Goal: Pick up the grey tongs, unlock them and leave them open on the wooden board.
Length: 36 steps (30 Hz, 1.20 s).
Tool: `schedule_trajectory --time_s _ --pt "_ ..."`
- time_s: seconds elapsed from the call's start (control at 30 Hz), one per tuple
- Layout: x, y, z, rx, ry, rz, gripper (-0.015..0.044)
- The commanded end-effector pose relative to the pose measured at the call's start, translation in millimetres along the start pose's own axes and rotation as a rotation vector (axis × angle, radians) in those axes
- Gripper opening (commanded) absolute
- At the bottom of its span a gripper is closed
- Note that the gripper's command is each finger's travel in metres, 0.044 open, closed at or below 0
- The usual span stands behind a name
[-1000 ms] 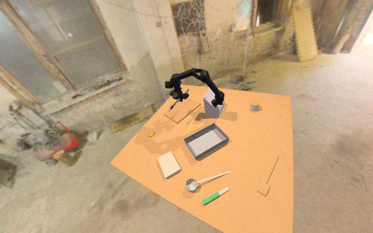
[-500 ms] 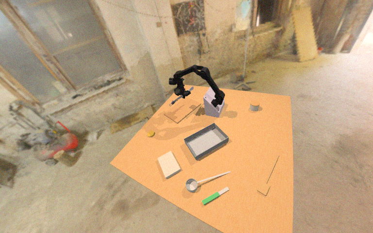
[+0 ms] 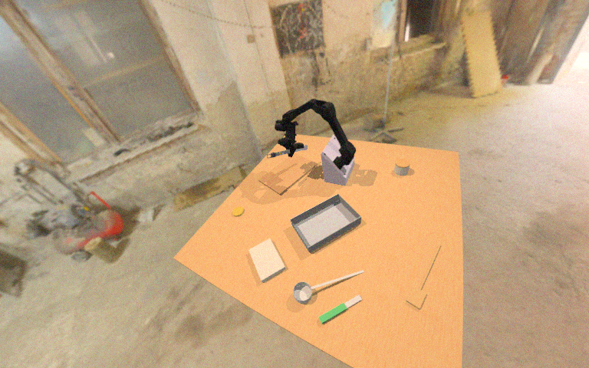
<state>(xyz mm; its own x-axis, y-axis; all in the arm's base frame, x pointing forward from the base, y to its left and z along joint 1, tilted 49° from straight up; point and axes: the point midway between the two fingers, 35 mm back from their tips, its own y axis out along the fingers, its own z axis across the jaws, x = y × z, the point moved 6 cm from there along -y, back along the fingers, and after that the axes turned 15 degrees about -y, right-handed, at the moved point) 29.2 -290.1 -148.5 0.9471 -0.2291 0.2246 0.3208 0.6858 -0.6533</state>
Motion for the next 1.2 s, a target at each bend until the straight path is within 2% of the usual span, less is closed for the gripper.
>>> schedule_trajectory --time_s 0.0,0.57,1.17 --pt "-7.1 -7.2 2.4 -0.04 -0.014 -0.143 -0.015" --pt "-52.9 -25.1 17.5 -0.276 -0.053 -0.748 -0.015" --pt "-54.8 -26.0 18.3 -0.29 -0.055 -0.77 -0.015"
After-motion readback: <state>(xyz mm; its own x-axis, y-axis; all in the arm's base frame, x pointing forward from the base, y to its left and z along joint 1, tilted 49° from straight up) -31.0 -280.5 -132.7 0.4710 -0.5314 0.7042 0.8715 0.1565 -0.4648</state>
